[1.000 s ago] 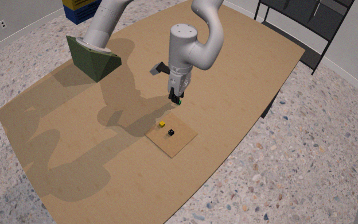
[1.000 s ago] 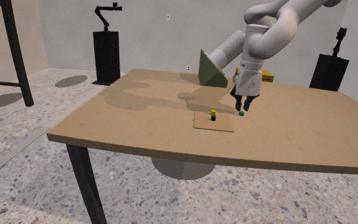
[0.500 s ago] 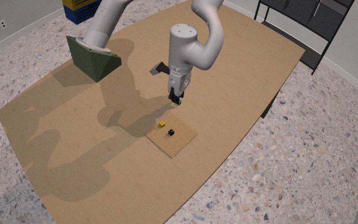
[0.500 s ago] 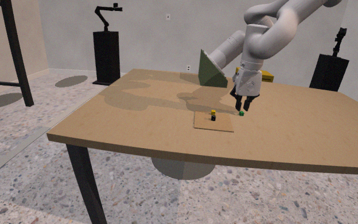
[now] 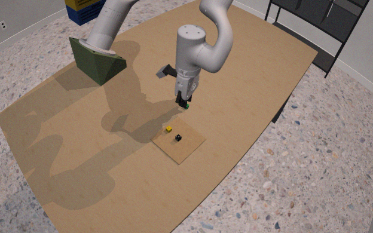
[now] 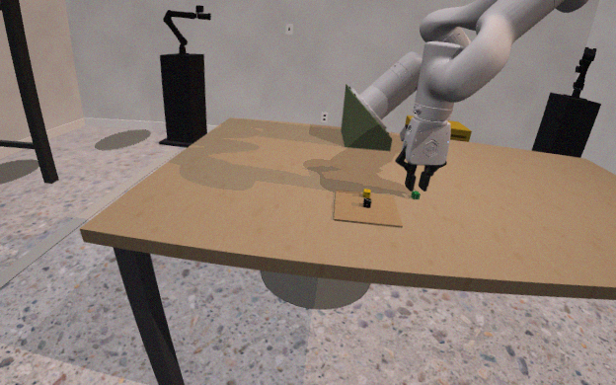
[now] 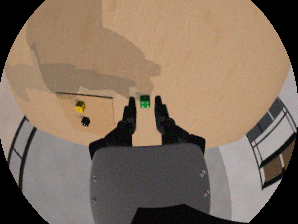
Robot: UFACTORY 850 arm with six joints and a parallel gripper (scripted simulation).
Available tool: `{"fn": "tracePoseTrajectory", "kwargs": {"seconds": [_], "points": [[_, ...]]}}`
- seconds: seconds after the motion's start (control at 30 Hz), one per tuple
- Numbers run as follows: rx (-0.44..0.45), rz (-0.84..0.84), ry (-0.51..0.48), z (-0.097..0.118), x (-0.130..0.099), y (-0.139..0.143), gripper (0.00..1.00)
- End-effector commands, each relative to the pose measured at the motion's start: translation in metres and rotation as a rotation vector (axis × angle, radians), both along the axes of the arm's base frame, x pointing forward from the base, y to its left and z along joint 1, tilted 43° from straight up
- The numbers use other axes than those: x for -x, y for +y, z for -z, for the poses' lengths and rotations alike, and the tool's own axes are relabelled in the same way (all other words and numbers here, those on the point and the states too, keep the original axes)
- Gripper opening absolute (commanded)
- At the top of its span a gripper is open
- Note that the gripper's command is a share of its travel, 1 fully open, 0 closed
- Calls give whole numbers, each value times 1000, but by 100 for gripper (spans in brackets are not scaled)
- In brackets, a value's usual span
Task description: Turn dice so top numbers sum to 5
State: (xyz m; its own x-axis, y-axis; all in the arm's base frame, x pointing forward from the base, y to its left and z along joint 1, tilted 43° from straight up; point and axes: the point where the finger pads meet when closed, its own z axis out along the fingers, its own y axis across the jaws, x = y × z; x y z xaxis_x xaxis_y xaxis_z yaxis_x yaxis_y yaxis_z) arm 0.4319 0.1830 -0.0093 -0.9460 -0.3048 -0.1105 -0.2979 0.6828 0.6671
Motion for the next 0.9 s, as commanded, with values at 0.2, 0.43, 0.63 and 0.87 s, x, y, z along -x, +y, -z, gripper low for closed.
{"fn": "tracePoseTrajectory", "kwargs": {"seconds": [0.2, 0.43, 0.63, 0.87], "points": [[0, 1, -1, 3, 0, 2, 31], [0, 1, -1, 7, 0, 6, 31], [0, 1, -1, 12, 1, 11, 31], [0, 1, -1, 14, 2, 12, 31]]}}
